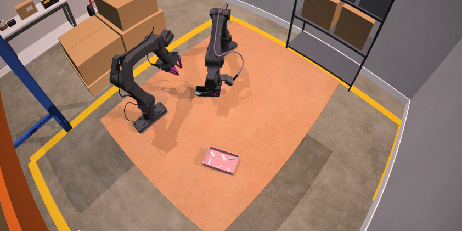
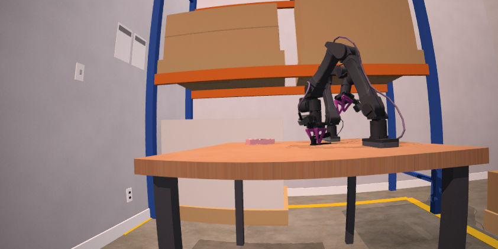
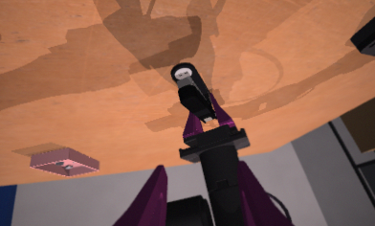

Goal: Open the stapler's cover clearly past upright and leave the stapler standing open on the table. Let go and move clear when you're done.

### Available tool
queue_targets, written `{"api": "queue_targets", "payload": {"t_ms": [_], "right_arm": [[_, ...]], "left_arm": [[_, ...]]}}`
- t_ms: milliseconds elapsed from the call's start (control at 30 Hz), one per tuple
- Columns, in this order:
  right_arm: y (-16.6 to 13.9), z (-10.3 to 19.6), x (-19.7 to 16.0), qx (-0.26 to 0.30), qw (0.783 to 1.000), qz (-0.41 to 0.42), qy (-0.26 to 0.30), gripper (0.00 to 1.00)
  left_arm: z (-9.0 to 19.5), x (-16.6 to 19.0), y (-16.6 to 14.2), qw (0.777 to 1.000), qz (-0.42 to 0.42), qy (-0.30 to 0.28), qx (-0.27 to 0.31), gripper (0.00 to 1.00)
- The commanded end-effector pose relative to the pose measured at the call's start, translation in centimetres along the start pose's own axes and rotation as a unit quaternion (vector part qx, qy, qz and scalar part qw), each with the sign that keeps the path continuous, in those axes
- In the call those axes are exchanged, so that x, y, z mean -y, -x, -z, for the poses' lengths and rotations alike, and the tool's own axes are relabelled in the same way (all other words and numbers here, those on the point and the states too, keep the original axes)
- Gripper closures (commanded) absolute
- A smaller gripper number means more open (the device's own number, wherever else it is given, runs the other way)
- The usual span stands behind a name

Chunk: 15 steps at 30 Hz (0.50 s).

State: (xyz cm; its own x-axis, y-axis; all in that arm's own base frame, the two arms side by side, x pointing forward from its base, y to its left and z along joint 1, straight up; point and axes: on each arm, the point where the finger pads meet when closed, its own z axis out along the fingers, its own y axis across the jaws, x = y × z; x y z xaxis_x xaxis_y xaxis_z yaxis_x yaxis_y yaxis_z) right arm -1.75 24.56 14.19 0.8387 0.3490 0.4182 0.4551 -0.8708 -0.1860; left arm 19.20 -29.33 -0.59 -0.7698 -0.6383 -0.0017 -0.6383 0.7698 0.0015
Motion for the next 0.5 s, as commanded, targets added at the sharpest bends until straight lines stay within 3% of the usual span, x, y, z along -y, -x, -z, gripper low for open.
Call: {"api": "queue_targets", "payload": {"t_ms": [0, 233, 300, 467], "right_arm": [[-0.2, -1.2, 1.0, -0.039, 0.993, -0.113, -0.011, 0.54], [-0.1, -2.7, 1.3, -0.067, 0.969, -0.236, -0.030, 0.54], [-0.1, -2.7, 1.3, -0.067, 0.969, -0.236, -0.030, 0.54], [-0.1, -3.8, 1.5, -0.087, 0.935, -0.340, -0.053, 0.54]], "left_arm": [[0.3, 0.3, 0.0, 1.000, 0.003, -0.008, -0.002, 0.71], [0.3, 0.3, 0.0, 1.000, 0.003, -0.008, -0.002, 0.71], [0.3, 0.3, 0.0, 1.000, 0.003, -0.008, -0.002, 0.71], [0.3, 0.3, 0.0, 1.000, 0.003, -0.008, -0.002, 0.71]]}}
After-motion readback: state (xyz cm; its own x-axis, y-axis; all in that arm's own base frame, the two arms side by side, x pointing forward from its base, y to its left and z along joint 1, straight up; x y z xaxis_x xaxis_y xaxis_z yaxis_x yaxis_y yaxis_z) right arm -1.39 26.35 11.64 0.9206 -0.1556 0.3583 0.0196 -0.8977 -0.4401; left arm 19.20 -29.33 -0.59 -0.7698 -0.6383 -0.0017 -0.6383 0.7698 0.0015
